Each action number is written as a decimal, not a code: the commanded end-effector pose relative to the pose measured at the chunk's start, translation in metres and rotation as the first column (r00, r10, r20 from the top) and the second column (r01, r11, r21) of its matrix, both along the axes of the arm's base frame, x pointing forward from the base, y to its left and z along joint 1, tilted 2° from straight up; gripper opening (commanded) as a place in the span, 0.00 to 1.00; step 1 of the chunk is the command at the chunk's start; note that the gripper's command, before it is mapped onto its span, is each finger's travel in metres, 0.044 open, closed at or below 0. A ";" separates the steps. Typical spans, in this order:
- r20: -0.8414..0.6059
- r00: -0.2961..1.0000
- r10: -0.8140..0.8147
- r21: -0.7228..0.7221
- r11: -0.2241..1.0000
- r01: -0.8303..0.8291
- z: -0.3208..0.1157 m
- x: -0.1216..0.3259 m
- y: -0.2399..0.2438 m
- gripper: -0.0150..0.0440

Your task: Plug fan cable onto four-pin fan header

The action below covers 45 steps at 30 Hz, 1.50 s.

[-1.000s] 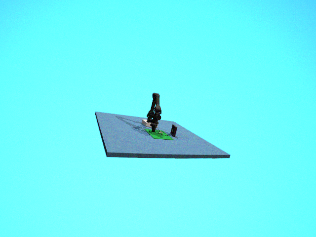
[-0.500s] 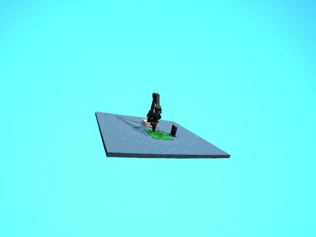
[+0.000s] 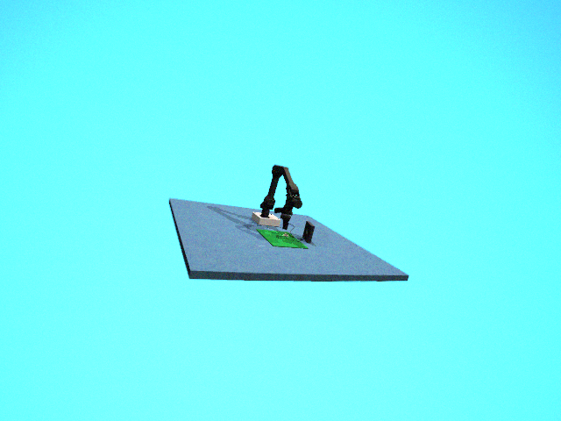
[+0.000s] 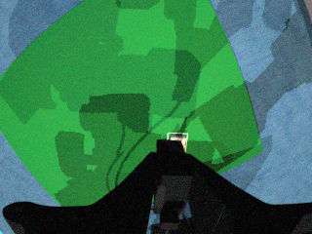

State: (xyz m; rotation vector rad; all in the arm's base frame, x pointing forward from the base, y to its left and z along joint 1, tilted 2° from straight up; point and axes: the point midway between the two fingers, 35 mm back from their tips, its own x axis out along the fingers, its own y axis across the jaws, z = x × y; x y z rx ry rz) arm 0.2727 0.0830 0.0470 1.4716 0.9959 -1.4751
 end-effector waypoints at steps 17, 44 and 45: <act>-0.001 1.000 0.013 0.005 1.000 -0.013 0.002 -0.007 0.025 0.25; -0.002 1.000 0.020 0.004 1.000 -0.020 -0.020 -0.008 0.021 0.25; -0.002 1.000 0.020 0.004 1.000 -0.020 -0.020 -0.008 0.021 0.25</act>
